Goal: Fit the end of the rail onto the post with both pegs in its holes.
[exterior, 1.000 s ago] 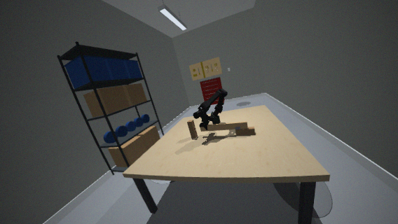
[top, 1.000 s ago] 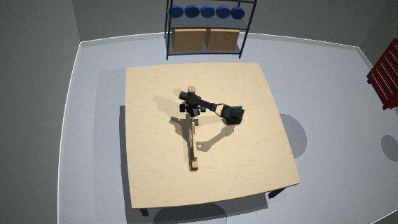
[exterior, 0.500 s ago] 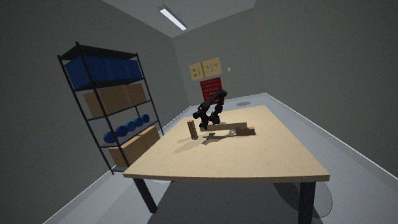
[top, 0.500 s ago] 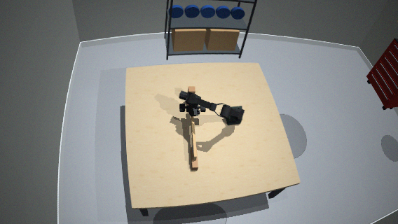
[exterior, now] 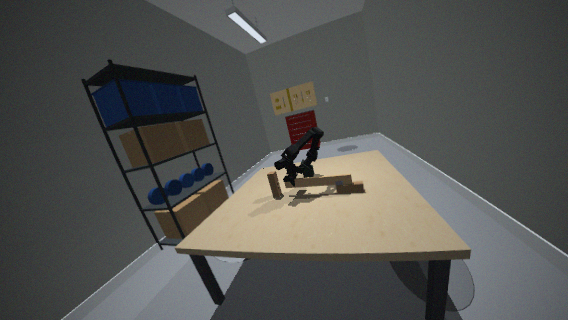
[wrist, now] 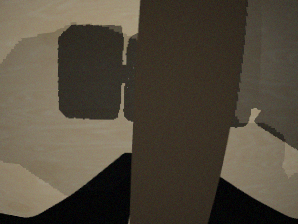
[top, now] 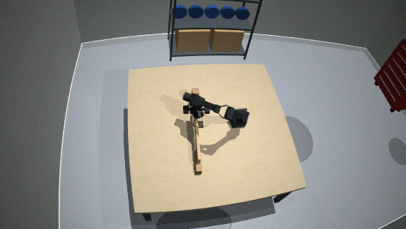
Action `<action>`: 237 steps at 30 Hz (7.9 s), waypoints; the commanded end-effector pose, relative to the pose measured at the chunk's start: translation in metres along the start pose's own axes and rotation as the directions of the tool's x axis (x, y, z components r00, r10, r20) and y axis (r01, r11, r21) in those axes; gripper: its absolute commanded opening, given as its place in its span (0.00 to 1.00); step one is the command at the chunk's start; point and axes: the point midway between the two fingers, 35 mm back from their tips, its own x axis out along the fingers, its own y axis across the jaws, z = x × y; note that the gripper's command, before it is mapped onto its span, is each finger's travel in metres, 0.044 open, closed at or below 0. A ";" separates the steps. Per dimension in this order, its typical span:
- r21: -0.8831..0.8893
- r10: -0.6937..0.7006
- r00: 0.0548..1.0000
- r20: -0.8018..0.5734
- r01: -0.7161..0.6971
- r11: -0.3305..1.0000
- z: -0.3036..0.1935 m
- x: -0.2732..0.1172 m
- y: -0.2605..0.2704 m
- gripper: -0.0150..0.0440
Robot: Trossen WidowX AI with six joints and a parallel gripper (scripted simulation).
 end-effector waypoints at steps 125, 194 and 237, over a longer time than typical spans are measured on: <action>-0.001 -0.009 1.000 -0.006 0.009 1.000 -0.041 -0.004 -0.001 0.25; -0.001 -0.009 1.000 -0.007 0.009 1.000 -0.047 -0.008 -0.001 0.25; -0.001 -0.009 1.000 -0.007 0.009 1.000 -0.051 -0.004 -0.001 0.25</action>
